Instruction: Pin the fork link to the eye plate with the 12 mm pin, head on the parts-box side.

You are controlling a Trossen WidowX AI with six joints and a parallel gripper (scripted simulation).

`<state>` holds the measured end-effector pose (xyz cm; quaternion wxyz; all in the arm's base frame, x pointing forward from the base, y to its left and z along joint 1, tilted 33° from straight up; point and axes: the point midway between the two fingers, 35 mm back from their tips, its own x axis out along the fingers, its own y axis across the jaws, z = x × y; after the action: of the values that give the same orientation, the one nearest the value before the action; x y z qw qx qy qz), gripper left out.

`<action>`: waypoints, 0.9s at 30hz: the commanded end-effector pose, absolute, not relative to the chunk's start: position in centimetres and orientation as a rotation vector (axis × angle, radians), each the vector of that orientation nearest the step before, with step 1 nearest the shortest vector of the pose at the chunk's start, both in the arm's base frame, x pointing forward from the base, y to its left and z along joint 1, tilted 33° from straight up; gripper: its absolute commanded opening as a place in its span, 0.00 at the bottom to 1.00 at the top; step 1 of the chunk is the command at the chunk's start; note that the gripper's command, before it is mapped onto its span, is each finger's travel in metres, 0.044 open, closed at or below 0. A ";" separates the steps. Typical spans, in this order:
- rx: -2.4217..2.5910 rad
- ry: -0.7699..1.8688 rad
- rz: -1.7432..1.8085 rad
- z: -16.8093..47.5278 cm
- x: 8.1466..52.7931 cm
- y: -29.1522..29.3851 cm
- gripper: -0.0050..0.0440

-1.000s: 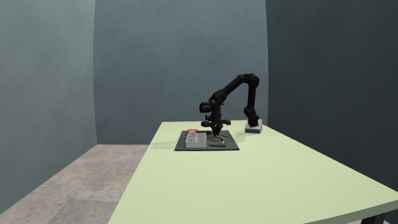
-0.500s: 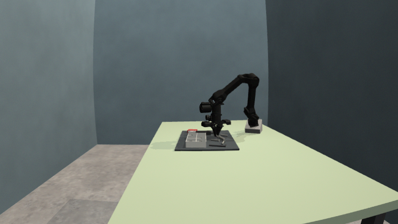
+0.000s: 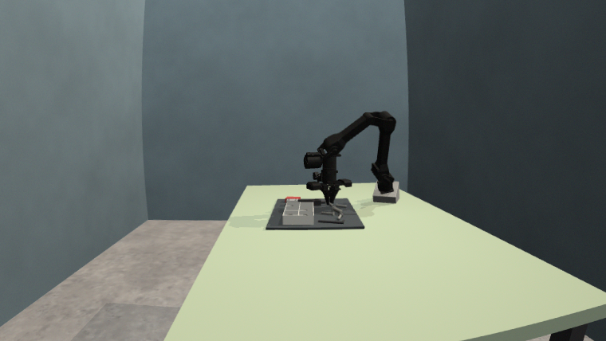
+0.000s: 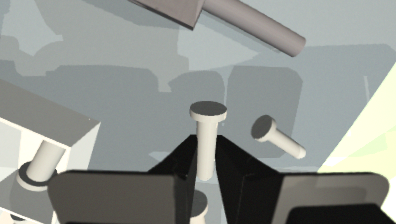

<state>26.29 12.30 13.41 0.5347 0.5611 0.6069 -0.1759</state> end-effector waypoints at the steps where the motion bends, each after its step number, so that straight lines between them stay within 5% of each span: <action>1: 1.347 1.411 -0.374 15.4 26.5 12.0 0.00; 27: 1.346 1.409 -0.376 17.0 26.1 11.0 0.00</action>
<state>25.83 11.12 15.44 0.5350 0.5613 0.6065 -0.1757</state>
